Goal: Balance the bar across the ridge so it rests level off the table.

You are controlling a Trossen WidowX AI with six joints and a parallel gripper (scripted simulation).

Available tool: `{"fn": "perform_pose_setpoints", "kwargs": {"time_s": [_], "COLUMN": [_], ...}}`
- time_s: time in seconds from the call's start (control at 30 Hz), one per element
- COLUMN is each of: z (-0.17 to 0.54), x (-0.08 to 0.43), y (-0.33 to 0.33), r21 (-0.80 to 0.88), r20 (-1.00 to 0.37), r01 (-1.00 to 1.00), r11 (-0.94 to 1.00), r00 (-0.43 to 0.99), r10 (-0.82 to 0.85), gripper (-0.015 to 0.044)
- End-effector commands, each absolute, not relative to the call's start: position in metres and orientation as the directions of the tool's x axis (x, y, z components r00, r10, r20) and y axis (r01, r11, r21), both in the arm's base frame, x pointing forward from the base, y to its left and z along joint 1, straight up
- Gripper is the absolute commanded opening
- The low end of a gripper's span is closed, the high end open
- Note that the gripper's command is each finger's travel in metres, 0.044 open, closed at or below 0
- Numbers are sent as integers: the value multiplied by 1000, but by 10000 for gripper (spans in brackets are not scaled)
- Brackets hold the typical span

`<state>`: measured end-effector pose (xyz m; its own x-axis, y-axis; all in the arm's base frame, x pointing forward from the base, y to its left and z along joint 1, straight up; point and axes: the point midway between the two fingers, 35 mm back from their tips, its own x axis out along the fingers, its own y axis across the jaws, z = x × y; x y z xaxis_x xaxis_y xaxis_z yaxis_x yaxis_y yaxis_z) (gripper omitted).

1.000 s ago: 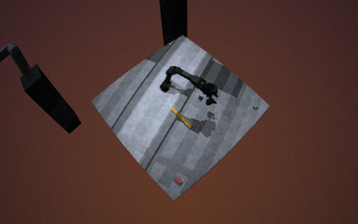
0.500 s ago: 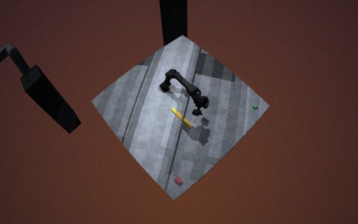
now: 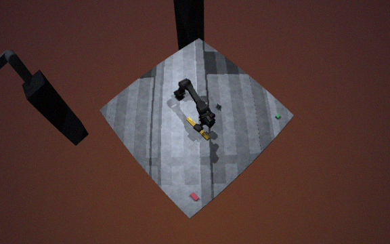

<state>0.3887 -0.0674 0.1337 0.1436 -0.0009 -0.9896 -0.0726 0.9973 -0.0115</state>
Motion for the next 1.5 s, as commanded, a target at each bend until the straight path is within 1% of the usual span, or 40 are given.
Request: {"fn": "perform_pose_setpoints", "kwargs": {"time_s": [0.0, 0.23, 0.5, 1.47], "z": [122, 117, 77, 50], "x": [366, 363, 364, 365], "y": [-88, -92, -92, -92], "r21": [-8, -7, -7, -7], "r20": [-999, -1000, -1000, -1000], "r01": [-7, 4, 4, 4], "r11": [1000, 1000, 1000, 1000], "r00": [45, 29, 29, 29], "r10": [-7, -7, -7, -7], "gripper": [315, 315, 315, 315]}}
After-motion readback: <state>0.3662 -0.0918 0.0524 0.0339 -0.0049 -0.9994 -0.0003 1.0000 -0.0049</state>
